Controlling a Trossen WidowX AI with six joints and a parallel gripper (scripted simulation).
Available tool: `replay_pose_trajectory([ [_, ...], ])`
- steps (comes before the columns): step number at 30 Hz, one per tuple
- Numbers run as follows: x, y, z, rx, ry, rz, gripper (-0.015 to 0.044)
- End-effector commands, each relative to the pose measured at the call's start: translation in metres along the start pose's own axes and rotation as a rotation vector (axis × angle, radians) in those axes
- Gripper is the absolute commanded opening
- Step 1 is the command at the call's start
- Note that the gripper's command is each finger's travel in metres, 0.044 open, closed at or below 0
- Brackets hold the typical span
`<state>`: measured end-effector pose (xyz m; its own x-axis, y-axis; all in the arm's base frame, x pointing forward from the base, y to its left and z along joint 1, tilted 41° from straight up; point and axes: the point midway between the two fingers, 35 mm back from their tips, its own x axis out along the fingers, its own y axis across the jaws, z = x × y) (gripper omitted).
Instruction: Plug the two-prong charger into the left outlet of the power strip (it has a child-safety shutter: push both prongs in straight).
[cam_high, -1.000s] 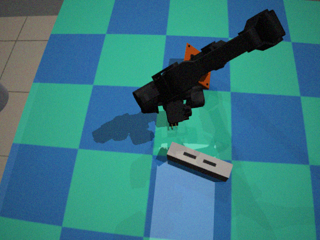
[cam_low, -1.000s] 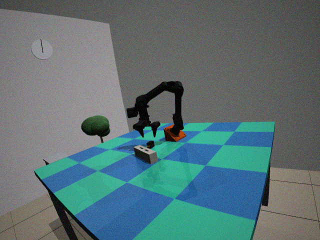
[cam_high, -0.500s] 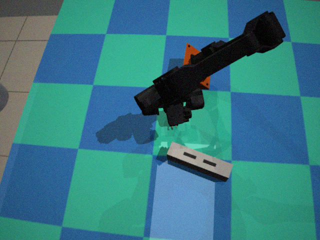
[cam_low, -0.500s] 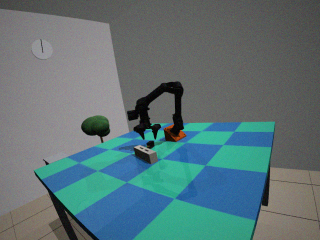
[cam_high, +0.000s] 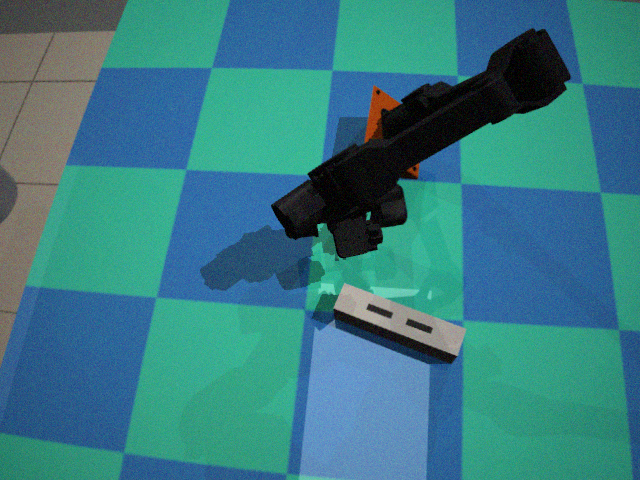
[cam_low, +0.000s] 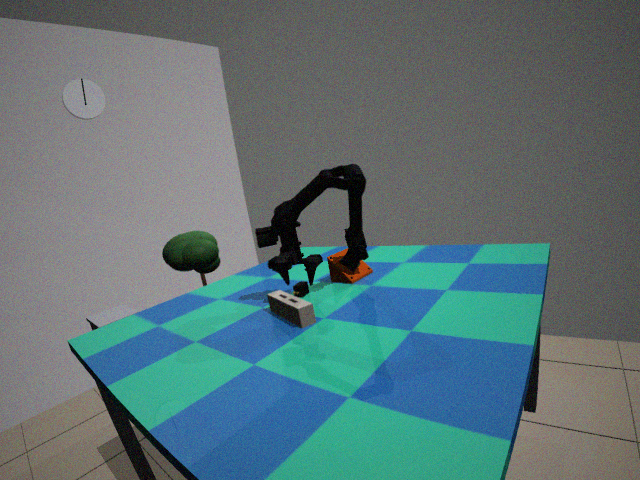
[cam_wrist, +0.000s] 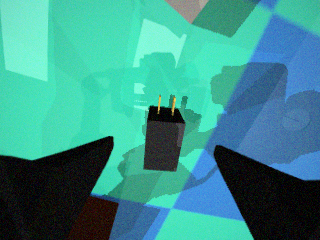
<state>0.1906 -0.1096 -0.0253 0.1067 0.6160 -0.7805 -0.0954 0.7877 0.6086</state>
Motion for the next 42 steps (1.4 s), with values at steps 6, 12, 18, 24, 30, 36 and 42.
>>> replay_pose_trajectory([
  [6, 0.016, 0.001, -0.001, 0.008, 0.001, 0.011, 0.044],
  [12, 0.025, 0.002, 0.0, 0.007, 0.001, 0.011, 0.044],
  [18, 0.024, 0.001, 0.001, 0.0, 0.001, 0.004, 0.0387],
  [24, 0.024, 0.001, 0.001, 0.0, 0.001, 0.004, 0.023],
  [30, 0.024, 0.001, 0.001, 0.0, 0.001, 0.004, 0.0131],
  [36, 0.022, 0.001, 0.001, 0.0, 0.001, 0.004, 0.0052],
  [42, -0.002, 0.0, -0.002, 0.004, 0.002, 0.005, 0.0],
])
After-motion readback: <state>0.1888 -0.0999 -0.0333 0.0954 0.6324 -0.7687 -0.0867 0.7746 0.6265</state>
